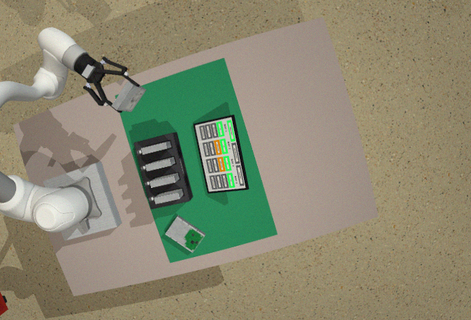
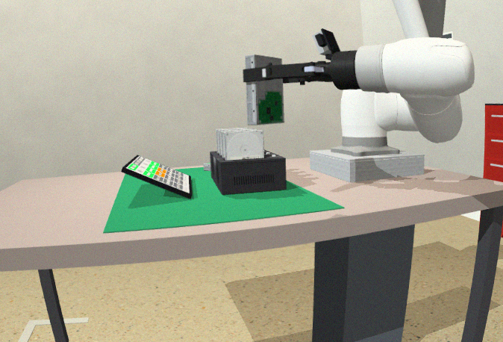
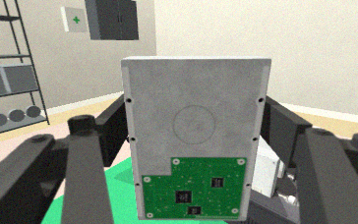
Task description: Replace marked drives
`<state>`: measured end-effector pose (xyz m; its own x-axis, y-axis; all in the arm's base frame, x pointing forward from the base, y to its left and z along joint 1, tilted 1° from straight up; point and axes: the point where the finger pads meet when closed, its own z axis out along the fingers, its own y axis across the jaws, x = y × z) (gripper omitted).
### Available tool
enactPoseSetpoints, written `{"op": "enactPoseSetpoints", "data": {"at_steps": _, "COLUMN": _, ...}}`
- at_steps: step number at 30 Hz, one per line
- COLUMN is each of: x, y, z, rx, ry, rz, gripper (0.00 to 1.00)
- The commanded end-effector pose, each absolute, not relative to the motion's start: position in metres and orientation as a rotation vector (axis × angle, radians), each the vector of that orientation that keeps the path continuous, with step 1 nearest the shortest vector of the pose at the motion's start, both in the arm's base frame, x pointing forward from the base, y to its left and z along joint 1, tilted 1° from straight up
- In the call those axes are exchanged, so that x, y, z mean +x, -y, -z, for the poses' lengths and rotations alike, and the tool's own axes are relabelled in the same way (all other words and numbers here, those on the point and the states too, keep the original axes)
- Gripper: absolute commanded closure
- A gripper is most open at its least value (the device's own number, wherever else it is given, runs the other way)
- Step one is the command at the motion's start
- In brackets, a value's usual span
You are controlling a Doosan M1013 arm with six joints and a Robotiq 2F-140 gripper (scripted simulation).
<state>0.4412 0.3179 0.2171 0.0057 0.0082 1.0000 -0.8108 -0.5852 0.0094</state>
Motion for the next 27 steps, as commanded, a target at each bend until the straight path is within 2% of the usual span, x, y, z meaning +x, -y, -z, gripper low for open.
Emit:
{"op": "enactPoseSetpoints", "data": {"at_steps": 1, "x": 0.4419, "y": -0.3174, "z": -0.2176, "rx": 1.652, "ry": 0.836, "rz": -1.649, "gripper": 0.9}}
{"op": "enactPoseSetpoints", "data": {"at_steps": 27, "x": 0.4514, "y": -0.3091, "z": -0.2176, "rx": 1.652, "ry": 0.836, "rz": -1.649, "gripper": 0.9}}
